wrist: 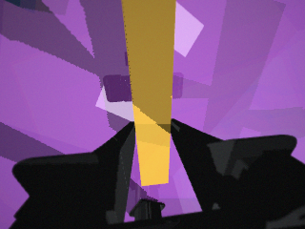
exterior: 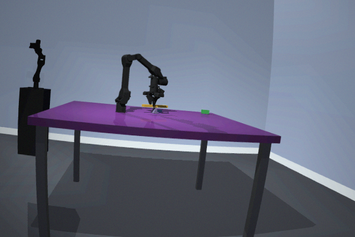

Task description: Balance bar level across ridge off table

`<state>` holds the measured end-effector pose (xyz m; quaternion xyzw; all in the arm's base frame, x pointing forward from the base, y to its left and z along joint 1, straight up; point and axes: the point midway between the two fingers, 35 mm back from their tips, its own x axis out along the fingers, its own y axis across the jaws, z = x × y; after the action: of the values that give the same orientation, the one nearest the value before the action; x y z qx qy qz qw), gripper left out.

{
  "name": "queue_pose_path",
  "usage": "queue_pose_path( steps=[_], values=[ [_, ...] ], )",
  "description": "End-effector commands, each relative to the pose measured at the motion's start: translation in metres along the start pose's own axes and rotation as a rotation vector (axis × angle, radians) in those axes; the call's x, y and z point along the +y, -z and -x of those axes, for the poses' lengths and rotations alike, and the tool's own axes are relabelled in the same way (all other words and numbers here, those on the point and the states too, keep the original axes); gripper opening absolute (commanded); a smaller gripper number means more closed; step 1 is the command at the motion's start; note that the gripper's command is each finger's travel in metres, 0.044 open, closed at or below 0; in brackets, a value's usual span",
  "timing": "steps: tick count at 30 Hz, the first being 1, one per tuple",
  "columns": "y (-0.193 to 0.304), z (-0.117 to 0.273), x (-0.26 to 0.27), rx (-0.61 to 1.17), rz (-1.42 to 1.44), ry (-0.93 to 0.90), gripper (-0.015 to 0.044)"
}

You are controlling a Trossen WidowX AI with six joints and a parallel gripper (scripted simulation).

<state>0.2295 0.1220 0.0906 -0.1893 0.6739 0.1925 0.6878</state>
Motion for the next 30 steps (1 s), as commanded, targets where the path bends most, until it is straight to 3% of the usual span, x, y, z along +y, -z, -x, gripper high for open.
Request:
queue_pose_path(
  steps=[1, 13, 23, 27, 30],
  values=[
    [0.000, 0.000, 0.000, 0.000, 0.000, 0.000, 0.0173],
    [0.000, 0.000, 0.000, 0.000, 0.000, 0.000, 0.0185],
    [0.000, 0.000, 0.000, 0.000, 0.000, 0.000, 0.0440],
    [-0.001, 0.008, 0.000, 0.000, 0.000, 0.000, 0.0440],
    [-0.005, 0.043, 0.000, 0.000, 0.000, 0.000, 0.0440]
  ],
)
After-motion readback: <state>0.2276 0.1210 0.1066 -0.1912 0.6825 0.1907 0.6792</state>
